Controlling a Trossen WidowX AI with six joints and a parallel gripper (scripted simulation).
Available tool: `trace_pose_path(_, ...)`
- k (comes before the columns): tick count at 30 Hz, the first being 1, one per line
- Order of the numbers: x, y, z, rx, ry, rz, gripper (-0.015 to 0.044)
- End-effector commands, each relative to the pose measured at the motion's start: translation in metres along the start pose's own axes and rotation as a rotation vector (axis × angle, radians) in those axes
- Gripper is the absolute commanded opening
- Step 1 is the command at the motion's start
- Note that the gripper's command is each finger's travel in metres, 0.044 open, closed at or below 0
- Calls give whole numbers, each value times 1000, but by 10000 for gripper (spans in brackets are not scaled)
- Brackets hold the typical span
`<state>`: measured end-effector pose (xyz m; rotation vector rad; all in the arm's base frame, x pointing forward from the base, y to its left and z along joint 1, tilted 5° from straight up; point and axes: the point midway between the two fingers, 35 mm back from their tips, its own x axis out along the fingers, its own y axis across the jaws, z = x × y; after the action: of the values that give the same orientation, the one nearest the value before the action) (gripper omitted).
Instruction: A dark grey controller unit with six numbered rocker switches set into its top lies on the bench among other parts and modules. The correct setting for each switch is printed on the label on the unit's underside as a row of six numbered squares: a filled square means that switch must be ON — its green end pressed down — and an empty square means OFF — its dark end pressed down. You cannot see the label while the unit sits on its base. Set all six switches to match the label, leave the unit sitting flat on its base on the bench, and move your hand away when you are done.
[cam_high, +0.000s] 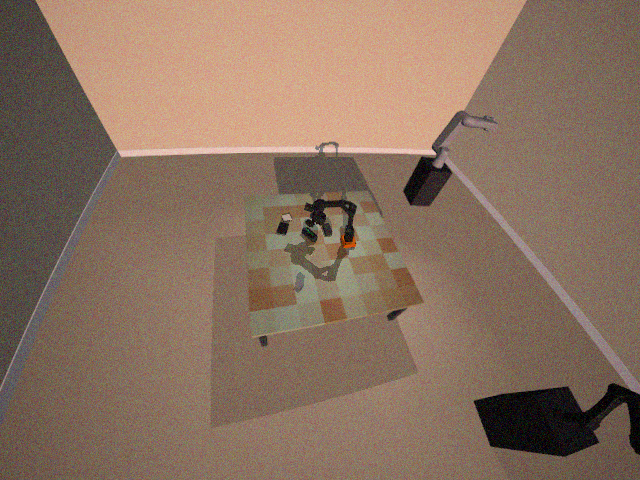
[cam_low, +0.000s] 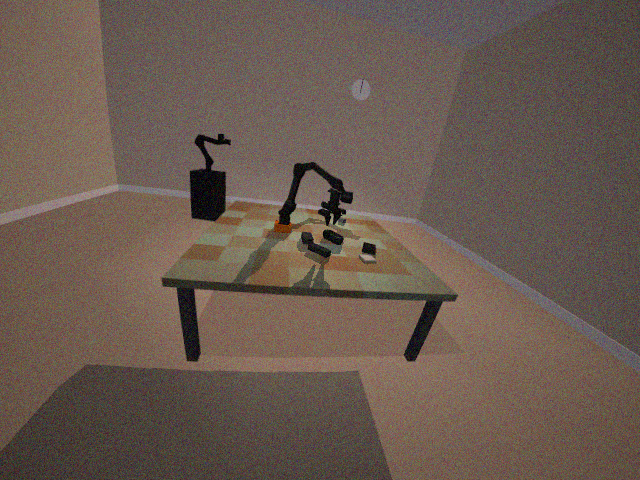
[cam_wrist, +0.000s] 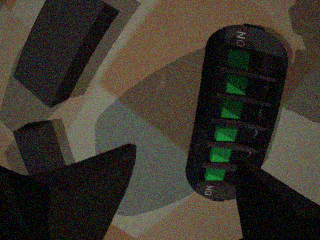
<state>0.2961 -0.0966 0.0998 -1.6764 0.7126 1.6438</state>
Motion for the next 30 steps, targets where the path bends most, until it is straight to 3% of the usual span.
trace_pose_path(1,0,1,1,-3,-7,3,157)
trace_pose_path(7,0,1,1,-3,-7,3,0)
trace_pose_path(17,0,1,1,-3,-7,3,0)
trace_pose_path(30,0,1,1,0,-4,3,341)
